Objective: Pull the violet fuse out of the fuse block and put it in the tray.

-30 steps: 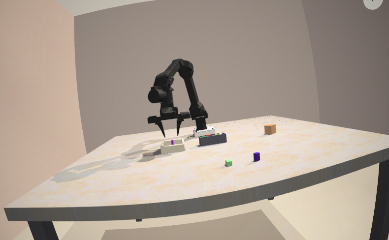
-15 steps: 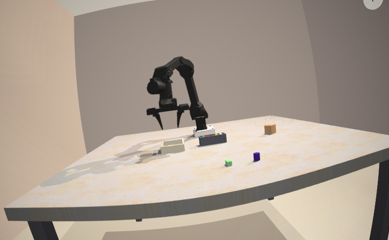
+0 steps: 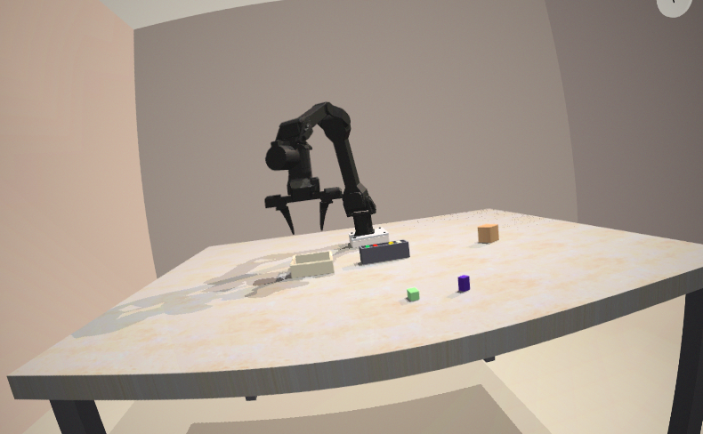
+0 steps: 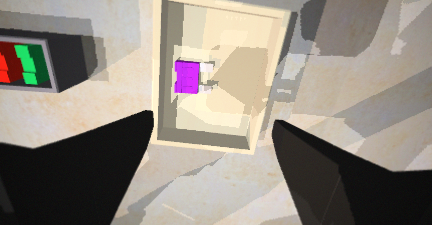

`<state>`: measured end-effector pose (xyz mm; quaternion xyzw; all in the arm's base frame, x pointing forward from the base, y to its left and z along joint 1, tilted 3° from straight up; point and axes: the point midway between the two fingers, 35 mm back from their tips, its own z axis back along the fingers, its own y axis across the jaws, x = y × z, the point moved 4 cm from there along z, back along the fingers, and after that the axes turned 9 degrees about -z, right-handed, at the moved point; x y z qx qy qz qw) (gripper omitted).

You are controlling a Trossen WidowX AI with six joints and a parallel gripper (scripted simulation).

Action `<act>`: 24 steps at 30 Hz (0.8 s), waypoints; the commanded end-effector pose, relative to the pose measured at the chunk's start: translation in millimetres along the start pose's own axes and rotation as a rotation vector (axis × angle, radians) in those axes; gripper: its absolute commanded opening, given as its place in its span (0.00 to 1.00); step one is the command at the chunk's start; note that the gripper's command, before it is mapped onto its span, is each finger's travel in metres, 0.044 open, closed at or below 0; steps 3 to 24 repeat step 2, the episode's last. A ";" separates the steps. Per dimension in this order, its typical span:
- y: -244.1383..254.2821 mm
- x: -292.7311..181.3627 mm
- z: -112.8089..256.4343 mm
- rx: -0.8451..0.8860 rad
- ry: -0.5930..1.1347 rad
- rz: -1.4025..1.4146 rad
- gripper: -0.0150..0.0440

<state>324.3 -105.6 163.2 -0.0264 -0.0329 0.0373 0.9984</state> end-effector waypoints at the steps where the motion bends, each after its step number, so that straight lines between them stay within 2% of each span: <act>1: 0.0 0.0 0.0 0.000 0.000 0.000 0.81; 24: 0.0 0.0 0.0 0.000 0.000 0.000 0.81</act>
